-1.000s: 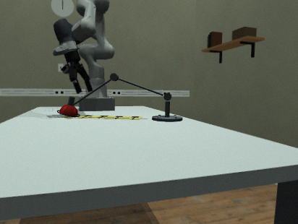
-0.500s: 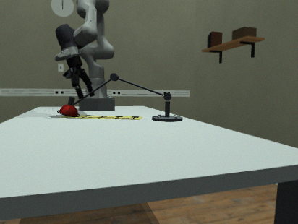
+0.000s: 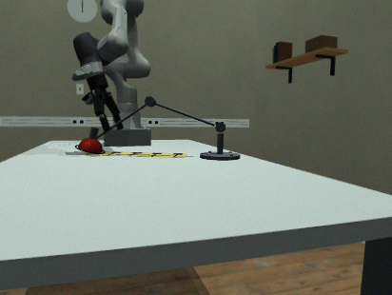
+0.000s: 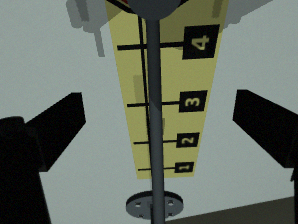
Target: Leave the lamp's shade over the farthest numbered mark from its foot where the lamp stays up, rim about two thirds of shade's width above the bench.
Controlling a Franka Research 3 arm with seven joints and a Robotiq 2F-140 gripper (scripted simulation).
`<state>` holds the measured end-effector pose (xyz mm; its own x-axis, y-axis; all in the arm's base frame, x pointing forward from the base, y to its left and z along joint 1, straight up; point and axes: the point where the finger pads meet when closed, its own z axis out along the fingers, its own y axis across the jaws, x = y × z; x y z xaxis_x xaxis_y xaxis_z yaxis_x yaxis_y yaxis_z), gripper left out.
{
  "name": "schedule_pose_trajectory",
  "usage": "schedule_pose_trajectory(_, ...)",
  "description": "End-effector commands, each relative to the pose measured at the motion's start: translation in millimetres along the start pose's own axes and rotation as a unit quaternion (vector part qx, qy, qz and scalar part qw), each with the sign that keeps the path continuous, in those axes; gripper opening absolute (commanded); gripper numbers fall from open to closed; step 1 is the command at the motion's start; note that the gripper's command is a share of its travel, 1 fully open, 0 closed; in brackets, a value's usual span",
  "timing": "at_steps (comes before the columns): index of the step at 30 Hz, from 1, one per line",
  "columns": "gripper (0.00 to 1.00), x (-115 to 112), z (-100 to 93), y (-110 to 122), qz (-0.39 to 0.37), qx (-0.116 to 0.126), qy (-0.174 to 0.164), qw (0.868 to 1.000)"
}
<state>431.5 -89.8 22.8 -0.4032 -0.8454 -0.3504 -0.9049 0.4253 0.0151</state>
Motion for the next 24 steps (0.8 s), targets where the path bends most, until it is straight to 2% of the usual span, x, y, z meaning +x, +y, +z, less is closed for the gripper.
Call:
schedule_pose_trajectory(1,0.10,0.5,-0.2,-2.6,-0.007,0.004,0.000,1.000)
schedule_pose_trajectory(24,0.10,0.0,-0.3,-0.1,0.000,0.000,0.000,1.000)
